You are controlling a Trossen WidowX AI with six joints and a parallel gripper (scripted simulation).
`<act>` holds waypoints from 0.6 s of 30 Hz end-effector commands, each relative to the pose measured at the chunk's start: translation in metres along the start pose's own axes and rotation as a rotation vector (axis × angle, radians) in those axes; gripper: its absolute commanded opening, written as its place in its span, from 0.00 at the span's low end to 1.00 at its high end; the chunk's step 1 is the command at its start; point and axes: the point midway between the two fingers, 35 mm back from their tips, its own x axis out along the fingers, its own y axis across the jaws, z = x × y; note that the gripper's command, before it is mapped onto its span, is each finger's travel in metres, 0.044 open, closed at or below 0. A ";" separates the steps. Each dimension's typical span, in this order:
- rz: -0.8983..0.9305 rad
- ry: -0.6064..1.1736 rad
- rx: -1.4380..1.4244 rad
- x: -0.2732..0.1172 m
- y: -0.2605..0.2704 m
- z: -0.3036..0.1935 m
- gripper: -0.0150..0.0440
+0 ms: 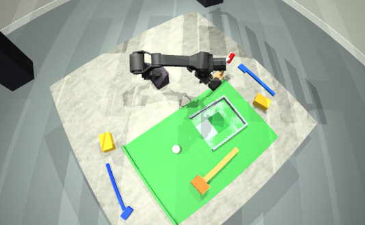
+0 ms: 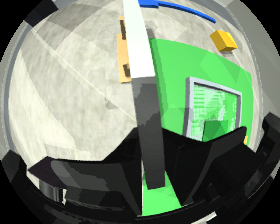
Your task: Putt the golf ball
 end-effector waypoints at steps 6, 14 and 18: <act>-0.012 -0.004 0.041 -0.017 -0.002 -0.005 0.25; -0.046 0.002 0.267 -0.042 -0.016 -0.053 0.25; -0.063 0.007 0.382 -0.053 -0.019 -0.078 0.25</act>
